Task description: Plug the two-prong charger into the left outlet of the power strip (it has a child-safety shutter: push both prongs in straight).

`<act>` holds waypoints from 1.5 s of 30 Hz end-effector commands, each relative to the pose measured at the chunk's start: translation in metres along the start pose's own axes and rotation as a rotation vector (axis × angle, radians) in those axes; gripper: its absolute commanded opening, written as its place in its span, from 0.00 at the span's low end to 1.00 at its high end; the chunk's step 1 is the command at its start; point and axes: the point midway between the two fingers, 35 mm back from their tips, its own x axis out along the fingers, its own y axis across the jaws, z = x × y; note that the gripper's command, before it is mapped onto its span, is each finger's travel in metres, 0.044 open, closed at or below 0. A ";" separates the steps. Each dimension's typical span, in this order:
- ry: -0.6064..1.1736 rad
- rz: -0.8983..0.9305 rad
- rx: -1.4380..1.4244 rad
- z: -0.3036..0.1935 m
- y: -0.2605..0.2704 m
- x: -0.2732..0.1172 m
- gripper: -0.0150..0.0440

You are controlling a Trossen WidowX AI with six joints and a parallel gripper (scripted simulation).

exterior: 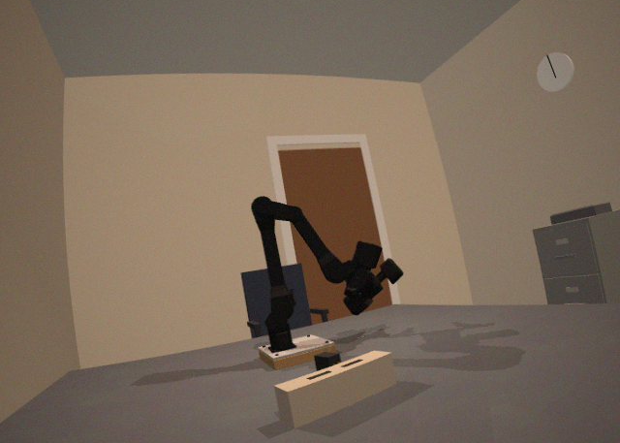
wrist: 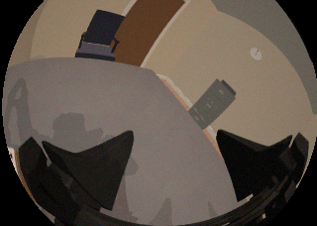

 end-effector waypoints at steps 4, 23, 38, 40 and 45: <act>0.050 -0.024 0.062 -0.011 -0.007 -0.006 1.00; 0.402 -0.228 0.539 -0.086 -0.041 -0.070 1.00; 0.641 -0.408 0.903 -0.128 -0.042 -0.139 1.00; 0.671 -0.433 0.952 -0.132 -0.040 -0.149 1.00; 0.744 -0.496 1.074 -0.140 -0.035 -0.173 1.00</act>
